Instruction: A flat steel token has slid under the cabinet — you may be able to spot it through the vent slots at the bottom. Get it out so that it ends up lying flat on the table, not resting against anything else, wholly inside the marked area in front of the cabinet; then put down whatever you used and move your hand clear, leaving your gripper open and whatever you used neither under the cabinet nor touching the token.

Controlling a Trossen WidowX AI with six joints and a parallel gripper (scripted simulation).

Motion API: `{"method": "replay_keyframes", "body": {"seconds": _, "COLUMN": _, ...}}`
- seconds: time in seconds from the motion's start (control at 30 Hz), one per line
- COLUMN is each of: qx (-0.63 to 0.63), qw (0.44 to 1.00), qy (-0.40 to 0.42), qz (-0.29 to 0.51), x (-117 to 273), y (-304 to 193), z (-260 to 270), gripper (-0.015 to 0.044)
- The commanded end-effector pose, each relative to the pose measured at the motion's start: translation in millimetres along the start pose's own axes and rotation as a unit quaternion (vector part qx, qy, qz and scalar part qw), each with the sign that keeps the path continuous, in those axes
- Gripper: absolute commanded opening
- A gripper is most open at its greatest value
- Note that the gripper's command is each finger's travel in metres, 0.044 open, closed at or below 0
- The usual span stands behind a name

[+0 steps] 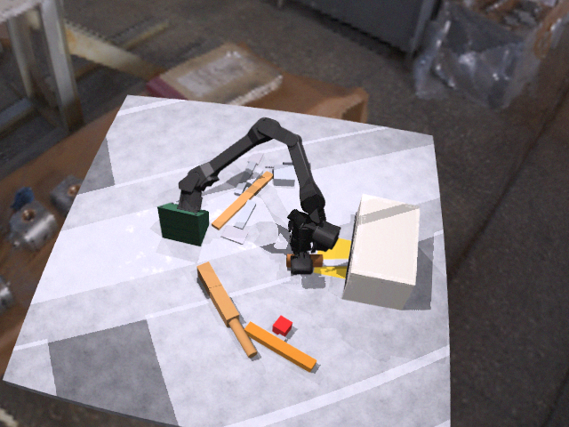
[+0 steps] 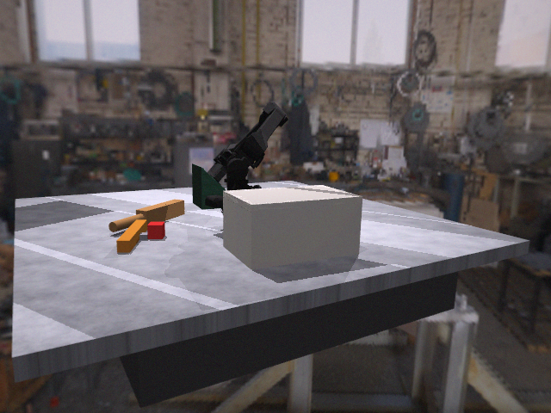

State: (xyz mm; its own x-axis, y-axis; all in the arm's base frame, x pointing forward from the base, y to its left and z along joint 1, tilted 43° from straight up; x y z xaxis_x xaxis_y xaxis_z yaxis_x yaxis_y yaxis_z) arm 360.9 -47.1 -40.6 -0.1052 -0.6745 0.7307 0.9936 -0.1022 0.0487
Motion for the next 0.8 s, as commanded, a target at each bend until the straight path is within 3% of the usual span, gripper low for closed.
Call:
{"method": "replay_keyframes", "body": {"seconds": 0.0, "qx": -0.001, "qw": 1.0, "qy": 0.0, "qz": 0.003, "x": -1, "y": -8, "z": -2, "gripper": 0.0}}
{"method": "replay_keyframes", "body": {"seconds": 0.77, "qx": -0.001, "qw": 1.0, "qy": 0.0, "qz": 0.003, "x": -1, "y": -34, "z": -9, "gripper": 0.0}}
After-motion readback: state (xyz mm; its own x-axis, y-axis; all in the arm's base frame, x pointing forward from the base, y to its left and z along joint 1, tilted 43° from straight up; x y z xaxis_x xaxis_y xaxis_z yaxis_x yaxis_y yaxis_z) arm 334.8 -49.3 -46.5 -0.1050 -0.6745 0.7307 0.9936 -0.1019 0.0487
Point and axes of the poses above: the point midway between the two fingers, 35 mm back from their tips, its own x axis back along the fingers, its own z axis across the jaws, y = z × x, the point moved 3 cm from there along x, back along the fingers, and after that the axes turned 13 degrees about -x, right-handed, at the moved point
